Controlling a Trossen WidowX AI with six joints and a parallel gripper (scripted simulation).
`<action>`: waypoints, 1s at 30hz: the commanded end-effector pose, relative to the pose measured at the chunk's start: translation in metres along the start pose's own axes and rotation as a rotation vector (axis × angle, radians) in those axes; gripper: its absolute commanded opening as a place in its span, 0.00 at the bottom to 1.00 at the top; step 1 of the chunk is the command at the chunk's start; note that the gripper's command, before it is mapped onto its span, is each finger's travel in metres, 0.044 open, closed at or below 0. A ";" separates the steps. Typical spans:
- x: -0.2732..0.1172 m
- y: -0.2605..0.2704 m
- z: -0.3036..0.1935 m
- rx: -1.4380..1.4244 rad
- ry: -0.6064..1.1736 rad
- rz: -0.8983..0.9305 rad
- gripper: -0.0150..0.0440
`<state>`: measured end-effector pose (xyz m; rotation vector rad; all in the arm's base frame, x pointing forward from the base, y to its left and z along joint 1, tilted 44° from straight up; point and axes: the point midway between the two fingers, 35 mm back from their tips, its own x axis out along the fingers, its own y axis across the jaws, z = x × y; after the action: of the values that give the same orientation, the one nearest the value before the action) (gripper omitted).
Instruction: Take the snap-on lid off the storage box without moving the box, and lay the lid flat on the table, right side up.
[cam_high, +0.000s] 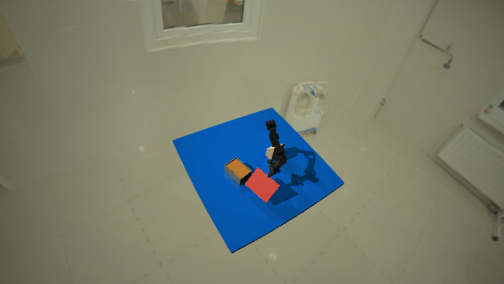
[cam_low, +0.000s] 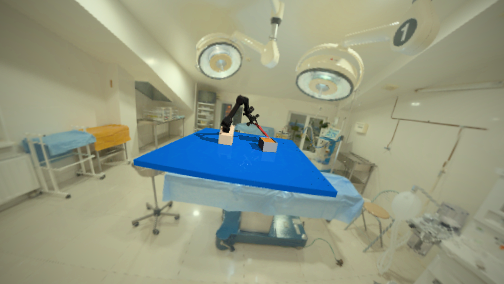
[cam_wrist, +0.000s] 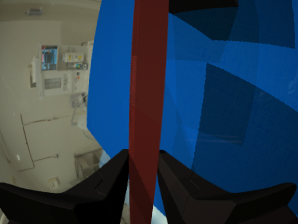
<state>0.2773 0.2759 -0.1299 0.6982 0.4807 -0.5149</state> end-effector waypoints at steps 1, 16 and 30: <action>0.001 0.001 0.000 0.005 -0.002 0.009 0.25; 0.009 -0.008 0.000 0.005 -0.003 0.010 0.25; 0.016 -0.017 0.001 0.005 -0.003 0.010 0.25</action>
<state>0.2790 0.2587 -0.1468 0.6970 0.4758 -0.5156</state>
